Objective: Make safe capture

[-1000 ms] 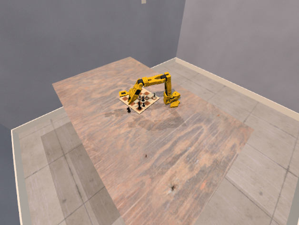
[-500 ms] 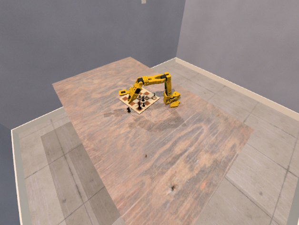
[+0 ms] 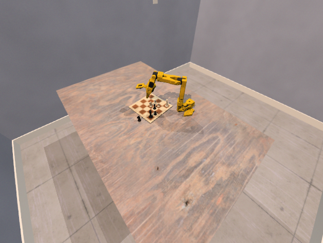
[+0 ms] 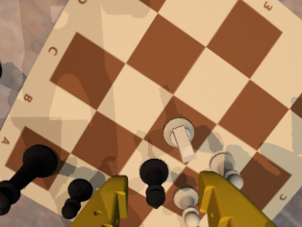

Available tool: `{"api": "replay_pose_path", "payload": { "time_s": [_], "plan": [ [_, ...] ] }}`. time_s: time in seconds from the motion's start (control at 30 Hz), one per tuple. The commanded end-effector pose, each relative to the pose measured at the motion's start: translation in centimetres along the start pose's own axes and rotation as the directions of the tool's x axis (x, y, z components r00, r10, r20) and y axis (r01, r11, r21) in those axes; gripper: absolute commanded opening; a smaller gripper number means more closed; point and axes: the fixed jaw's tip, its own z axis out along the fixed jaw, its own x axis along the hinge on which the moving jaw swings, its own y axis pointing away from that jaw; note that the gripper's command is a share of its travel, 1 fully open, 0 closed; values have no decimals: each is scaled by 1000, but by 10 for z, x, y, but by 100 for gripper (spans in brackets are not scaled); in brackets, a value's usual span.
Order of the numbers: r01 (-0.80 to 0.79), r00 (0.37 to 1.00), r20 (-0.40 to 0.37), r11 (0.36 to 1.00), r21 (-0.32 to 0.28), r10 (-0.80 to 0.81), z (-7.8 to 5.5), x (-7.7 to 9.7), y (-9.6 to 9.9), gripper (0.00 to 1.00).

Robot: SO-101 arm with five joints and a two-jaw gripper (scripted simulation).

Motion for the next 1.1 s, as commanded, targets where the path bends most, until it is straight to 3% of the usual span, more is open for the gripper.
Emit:
{"api": "replay_pose_path", "payload": {
  "time_s": [0.0,1.07],
  "plan": [
    [-54,998,-39,998,24,55,-4,9,-18,13],
    [-64,997,-40,998,28,65,0,15,-21,13]
  ]
}}
